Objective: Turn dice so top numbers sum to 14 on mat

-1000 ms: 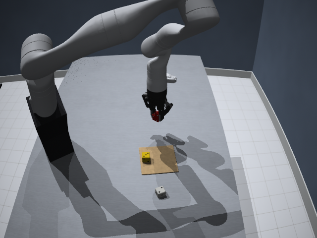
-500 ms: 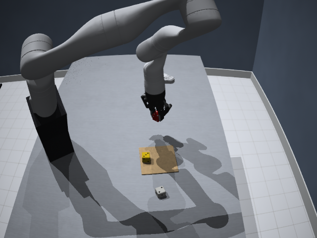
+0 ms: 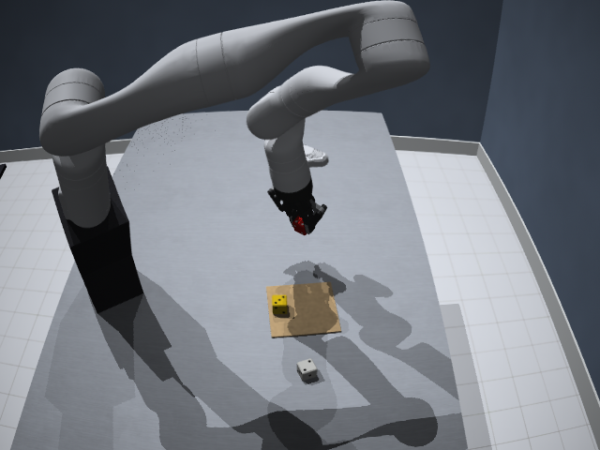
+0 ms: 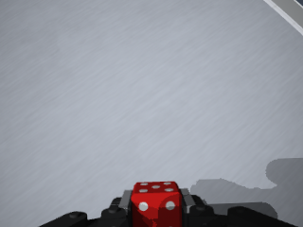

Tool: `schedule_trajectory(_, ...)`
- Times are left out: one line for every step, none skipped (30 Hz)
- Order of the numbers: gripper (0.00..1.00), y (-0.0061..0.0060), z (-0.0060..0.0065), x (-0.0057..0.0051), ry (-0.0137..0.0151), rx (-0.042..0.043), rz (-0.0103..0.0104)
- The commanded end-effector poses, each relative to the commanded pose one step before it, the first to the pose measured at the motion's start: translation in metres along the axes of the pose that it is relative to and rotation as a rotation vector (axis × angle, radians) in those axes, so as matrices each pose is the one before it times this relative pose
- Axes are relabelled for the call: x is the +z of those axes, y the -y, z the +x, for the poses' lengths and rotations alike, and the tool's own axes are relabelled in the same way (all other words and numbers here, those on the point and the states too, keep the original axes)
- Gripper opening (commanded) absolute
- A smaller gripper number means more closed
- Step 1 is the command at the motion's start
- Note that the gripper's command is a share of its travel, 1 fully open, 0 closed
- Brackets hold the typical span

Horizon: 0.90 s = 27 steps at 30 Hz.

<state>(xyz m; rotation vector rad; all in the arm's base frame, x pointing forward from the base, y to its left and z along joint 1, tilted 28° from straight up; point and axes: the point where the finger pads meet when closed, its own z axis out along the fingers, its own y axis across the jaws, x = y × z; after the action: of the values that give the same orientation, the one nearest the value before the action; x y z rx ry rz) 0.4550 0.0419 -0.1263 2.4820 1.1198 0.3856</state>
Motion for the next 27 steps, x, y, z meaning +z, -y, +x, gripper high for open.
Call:
schedule_trajectory(0.26, -0.00146, -0.0091, 0.00199, -0.02105, 0.01015, -0.00138)
schedule_trajectory(0.26, 0.0, 0.0, 0.0, 0.0, 0.0, 0.0)
schedule_trajectory(0.26, -0.00037, -0.00068, 0.00039, -0.01421, -0.00141, -0.00114)
schedule_trajectory(0.26, -0.00015, -0.00035, 0.0002, -0.01531, -0.00068, -0.00056)
schedule_trajectory(0.26, 0.00006, -0.00001, 0.00001, -0.0164, 0.00011, 0.00003)
schedule_trajectory(0.26, 0.00027, 0.00034, -0.00019, -0.01746, 0.00094, 0.00063)
schedule_trajectory(0.26, 0.00047, 0.00069, -0.00039, -0.01849, 0.00183, 0.00123)
schedule_trajectory(0.26, 0.00067, 0.00104, -0.0006, -0.01949, 0.00275, 0.00183)
schedule_trajectory(0.26, 0.0, 0.00009, 0.00005, -0.01814, -0.00013, 0.0002)
schedule_trajectory(0.26, -0.0005, -0.0007, 0.00054, -0.01711, -0.00242, -0.00111)
schedule_trajectory(0.26, -0.00026, -0.00038, 0.0003, -0.01799, -0.00143, -0.00059)
schedule_trajectory(0.26, -0.00003, -0.00007, 0.00006, -0.01884, -0.00041, -0.00011)
schedule_trajectory(0.26, 0.00017, 0.00026, -0.00017, -0.01964, 0.00065, 0.00033)
schedule_trajectory(0.26, 0.00035, 0.00058, -0.00041, -0.02038, 0.00173, 0.00074)
schedule_trajectory(0.26, 0.00051, 0.0009, -0.00065, -0.02108, 0.00282, 0.00112)
schedule_trajectory(0.26, 0.00008, 0.00025, -0.00009, -0.01973, 0.0006, 0.00039)
schedule_trajectory(0.26, -0.00041, -0.00067, 0.00058, -0.01789, -0.00238, -0.00055)
schedule_trajectory(0.26, 0.0, 0.0, 0.0, 0.0, 0.0, 0.0)
schedule_trajectory(0.26, 0.0, 0.0, 0.0, 0.0, 0.0, 0.0)
schedule_trajectory(0.26, -0.00022, -0.00046, 0.00035, -0.0183, -0.0015, -0.00033)
schedule_trajectory(0.26, -0.00006, -0.00025, 0.00012, -0.01867, -0.00062, -0.00015)
schedule_trajectory(0.26, 0.00008, -0.00004, -0.0001, -0.01899, 0.00025, -0.00001)
schedule_trajectory(0.26, 0.0002, 0.00016, -0.00032, -0.01927, 0.00111, 0.00009)
schedule_trajectory(0.26, 0.0003, 0.00037, -0.00052, -0.01949, 0.00195, 0.00016)
schedule_trajectory(0.26, 0.00017, 0.00027, -0.00031, -0.01891, 0.00139, 0.00015)
schedule_trajectory(0.26, -0.00027, -0.00036, 0.00052, -0.01707, -0.00147, 0.00007)
schedule_trajectory(0.26, -0.00016, -0.00028, 0.00033, -0.01706, -0.001, 0.00005)
